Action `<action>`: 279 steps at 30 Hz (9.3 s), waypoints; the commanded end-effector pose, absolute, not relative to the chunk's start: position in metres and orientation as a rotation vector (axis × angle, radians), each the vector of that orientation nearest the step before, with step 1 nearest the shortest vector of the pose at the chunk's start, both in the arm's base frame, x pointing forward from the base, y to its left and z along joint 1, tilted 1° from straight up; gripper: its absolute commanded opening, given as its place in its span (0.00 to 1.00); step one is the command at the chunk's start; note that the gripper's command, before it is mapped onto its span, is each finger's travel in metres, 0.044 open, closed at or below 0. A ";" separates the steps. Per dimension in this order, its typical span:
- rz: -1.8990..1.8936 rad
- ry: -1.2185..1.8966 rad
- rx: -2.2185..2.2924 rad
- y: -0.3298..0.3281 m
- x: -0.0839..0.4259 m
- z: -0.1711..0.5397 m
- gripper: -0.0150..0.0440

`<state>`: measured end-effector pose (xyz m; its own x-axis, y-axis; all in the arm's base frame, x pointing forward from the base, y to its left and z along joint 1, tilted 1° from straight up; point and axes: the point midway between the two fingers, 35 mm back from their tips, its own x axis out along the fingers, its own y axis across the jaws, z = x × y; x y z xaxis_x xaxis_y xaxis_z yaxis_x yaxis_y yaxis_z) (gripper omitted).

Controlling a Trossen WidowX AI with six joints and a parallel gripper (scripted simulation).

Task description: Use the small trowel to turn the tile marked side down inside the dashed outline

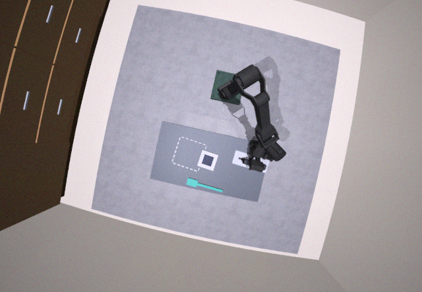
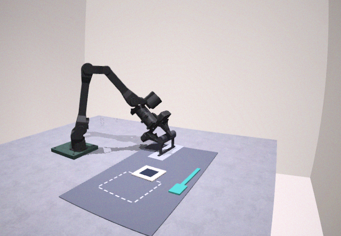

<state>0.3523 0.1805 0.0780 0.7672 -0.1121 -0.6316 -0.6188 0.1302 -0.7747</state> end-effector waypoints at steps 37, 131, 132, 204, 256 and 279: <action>0.414 0.644 -1.419 0.178 0.366 0.064 0.29; 0.399 0.620 -1.325 0.040 0.413 0.071 0.25; 0.399 0.620 -1.325 0.039 0.413 0.071 0.25; 0.382 0.668 -1.427 -0.052 0.395 0.109 0.25; 0.381 0.663 -1.423 0.024 0.406 0.151 0.25; 0.381 0.663 -1.423 0.024 0.406 0.151 0.25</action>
